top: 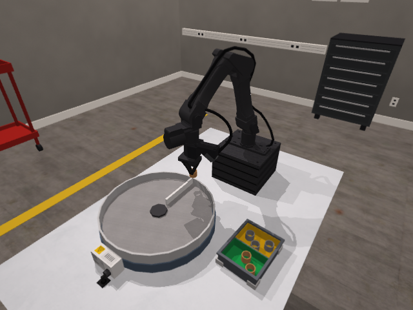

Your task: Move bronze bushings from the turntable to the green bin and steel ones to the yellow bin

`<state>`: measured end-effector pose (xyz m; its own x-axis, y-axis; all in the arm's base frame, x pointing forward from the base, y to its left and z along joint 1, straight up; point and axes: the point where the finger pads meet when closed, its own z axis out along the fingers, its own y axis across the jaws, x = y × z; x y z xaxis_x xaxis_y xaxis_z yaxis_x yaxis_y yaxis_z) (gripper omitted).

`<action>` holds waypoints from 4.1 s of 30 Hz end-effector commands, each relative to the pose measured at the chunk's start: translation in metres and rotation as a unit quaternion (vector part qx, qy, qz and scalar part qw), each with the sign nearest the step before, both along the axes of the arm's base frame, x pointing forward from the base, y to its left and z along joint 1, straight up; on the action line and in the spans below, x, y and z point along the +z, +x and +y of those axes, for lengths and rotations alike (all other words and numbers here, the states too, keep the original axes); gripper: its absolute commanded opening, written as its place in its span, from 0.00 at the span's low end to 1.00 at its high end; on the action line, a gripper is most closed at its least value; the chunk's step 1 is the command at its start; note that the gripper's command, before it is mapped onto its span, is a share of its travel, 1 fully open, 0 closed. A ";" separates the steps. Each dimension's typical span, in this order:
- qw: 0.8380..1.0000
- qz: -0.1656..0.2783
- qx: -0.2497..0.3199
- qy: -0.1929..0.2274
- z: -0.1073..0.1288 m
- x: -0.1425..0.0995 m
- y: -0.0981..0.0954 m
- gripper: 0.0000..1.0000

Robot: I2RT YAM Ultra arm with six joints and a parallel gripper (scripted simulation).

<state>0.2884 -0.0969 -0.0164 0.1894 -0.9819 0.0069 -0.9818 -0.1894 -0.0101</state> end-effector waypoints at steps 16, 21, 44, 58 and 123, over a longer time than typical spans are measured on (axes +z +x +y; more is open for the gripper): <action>1.000 -0.003 -0.002 -0.001 -0.004 0.007 0.002 0.00; 1.000 -0.003 -0.002 -0.001 -0.004 0.007 0.002 0.00; 1.000 0.004 -0.008 0.002 0.001 0.003 0.005 0.00; 0.998 0.004 -0.059 0.002 0.007 0.004 0.014 0.00; 0.656 -0.002 -0.755 0.009 0.132 0.012 0.125 0.00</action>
<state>0.4041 0.0235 -0.0113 -0.9718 -0.2355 -0.0127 -0.2355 0.9719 -0.0033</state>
